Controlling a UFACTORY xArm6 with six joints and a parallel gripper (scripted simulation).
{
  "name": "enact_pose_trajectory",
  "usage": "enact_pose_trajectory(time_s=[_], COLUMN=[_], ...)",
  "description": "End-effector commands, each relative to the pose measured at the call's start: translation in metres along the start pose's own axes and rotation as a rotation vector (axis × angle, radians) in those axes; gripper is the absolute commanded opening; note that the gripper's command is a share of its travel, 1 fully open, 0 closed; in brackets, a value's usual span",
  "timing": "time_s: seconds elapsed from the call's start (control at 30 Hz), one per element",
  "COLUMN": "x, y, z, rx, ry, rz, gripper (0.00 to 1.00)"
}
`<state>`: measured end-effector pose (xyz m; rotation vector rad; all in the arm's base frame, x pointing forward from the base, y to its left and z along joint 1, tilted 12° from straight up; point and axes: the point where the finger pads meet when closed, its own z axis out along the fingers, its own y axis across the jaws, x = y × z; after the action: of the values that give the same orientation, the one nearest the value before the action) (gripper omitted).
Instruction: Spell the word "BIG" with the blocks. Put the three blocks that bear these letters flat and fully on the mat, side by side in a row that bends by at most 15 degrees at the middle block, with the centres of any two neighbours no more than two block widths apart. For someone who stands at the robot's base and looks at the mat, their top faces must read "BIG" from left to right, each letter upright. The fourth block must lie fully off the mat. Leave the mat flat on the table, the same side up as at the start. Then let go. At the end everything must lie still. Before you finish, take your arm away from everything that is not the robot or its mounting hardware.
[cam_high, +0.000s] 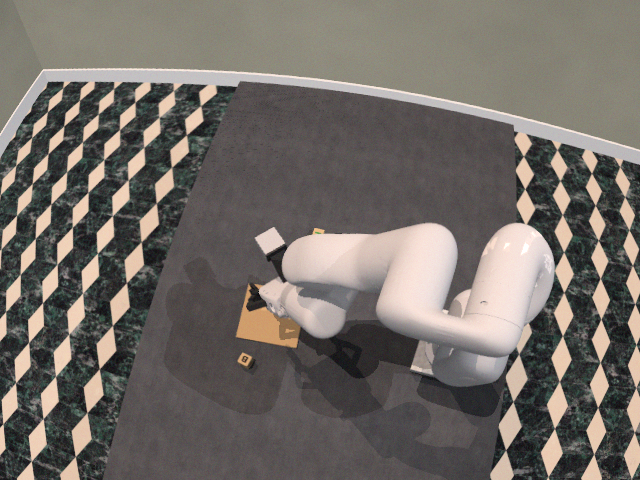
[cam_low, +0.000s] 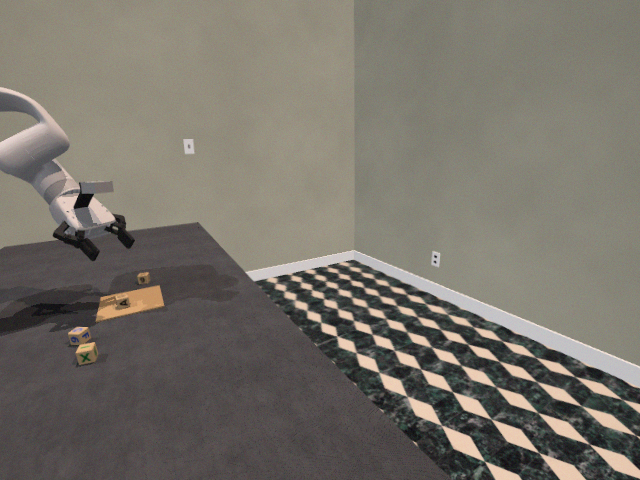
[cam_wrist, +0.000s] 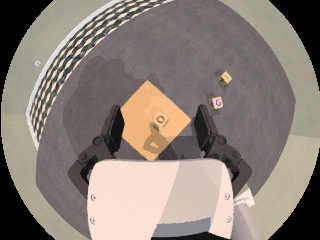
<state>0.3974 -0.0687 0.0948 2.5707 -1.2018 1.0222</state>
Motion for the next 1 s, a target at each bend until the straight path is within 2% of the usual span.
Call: enact_pose_trajectory(time_s=[0.0,0.67,0.87,0.97], x=[0.001,0.002,0.011,0.011], y=[-0.001,0.000,0.024,0.024], z=[0.000,0.000,0.010,0.010], rx=[0.002,0.002,0.012,0.012], ry=[0.002,0.003,0.025,0.025], rz=[0.001,0.001,0.004,0.004], gripper=[1.00,1.00,1.00,1.00])
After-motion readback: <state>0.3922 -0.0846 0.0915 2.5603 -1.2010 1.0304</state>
